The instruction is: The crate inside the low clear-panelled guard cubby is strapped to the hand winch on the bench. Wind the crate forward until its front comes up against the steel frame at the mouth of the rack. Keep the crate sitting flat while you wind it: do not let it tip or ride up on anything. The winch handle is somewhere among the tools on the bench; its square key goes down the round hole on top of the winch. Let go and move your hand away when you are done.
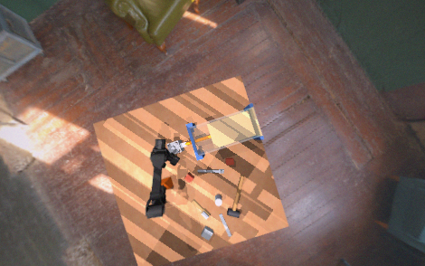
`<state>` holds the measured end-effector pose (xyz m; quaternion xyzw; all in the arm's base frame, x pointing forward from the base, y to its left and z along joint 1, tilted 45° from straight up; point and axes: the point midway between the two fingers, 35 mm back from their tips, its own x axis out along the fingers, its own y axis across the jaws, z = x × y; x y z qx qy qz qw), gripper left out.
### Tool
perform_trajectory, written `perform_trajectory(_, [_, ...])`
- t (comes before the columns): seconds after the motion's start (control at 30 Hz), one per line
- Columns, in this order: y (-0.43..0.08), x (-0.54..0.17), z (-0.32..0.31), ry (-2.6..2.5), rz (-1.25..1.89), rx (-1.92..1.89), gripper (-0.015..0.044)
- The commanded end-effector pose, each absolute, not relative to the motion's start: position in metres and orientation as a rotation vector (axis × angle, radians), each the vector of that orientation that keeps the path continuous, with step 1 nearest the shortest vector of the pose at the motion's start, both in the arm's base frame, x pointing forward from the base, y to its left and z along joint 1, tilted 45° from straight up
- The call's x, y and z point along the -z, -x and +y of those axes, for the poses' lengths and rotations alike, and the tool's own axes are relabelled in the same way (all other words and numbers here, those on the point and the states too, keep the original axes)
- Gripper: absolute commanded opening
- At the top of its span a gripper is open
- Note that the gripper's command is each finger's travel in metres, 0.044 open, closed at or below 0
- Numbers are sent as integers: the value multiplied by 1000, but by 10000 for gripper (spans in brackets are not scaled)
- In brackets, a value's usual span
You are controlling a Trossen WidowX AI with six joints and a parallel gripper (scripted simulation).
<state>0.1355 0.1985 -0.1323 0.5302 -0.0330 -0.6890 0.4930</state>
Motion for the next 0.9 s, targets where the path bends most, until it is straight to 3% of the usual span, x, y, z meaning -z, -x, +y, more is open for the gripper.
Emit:
perform_trajectory(0.0, [-133,135,200,-1333,-135,1685,0])
perform_trajectory(0.87, [-128,142,206,-1519,-354,1725,0])
